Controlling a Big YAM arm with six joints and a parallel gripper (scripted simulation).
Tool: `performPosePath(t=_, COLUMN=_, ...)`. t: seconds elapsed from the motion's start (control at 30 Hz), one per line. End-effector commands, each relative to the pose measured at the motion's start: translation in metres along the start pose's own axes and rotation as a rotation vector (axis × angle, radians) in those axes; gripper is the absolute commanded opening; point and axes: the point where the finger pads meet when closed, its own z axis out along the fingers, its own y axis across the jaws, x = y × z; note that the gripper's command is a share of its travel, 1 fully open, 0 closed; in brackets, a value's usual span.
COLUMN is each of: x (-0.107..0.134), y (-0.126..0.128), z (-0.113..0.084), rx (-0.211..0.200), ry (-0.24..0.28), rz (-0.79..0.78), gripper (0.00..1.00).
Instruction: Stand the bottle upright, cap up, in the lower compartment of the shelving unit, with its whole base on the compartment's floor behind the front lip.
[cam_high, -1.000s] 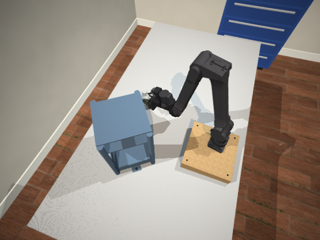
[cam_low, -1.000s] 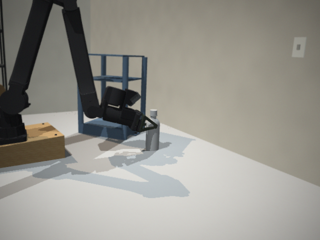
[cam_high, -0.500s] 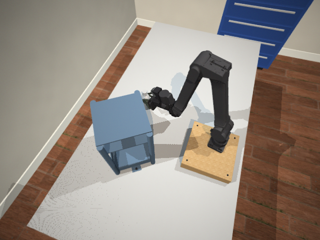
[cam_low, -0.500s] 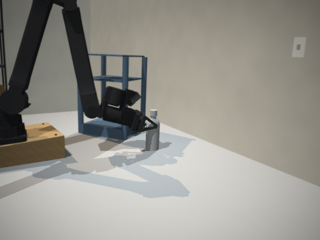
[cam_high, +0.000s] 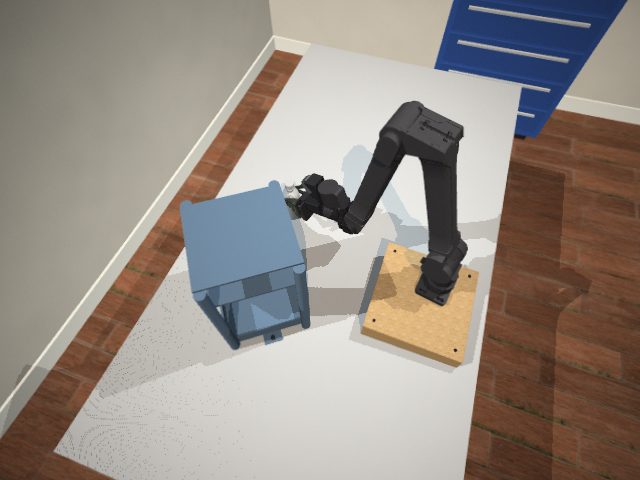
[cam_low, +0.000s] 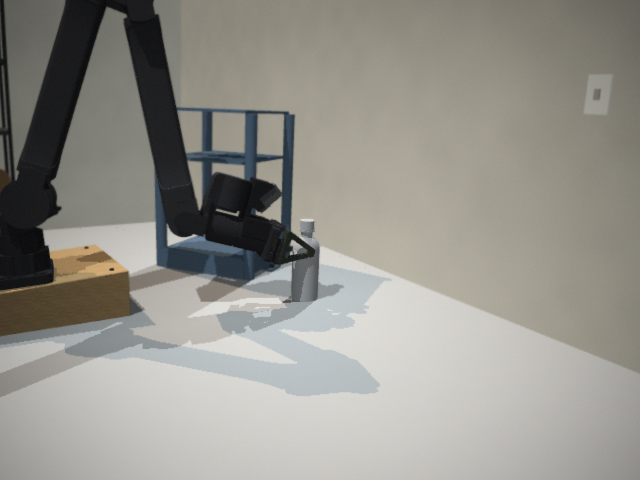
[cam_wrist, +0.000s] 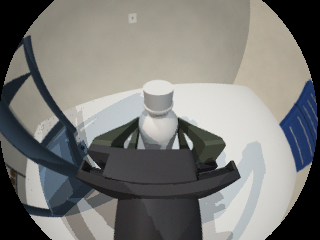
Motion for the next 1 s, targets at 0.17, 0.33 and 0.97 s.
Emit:
performPosePath(t=0.17, x=-0.023, y=0.002, z=0.0, rx=-0.004, ry=-0.024, rz=-0.014, gripper=0.4)
performPosePath(t=0.33, x=-0.029, y=0.001, z=-0.004, rx=-0.002, ry=-0.018, rz=-0.013, gripper=0.4)
performPosePath(t=0.97, x=-0.053, y=-0.003, z=-0.003, rx=0.004, ry=-0.058, rz=-0.012, gripper=0.4)
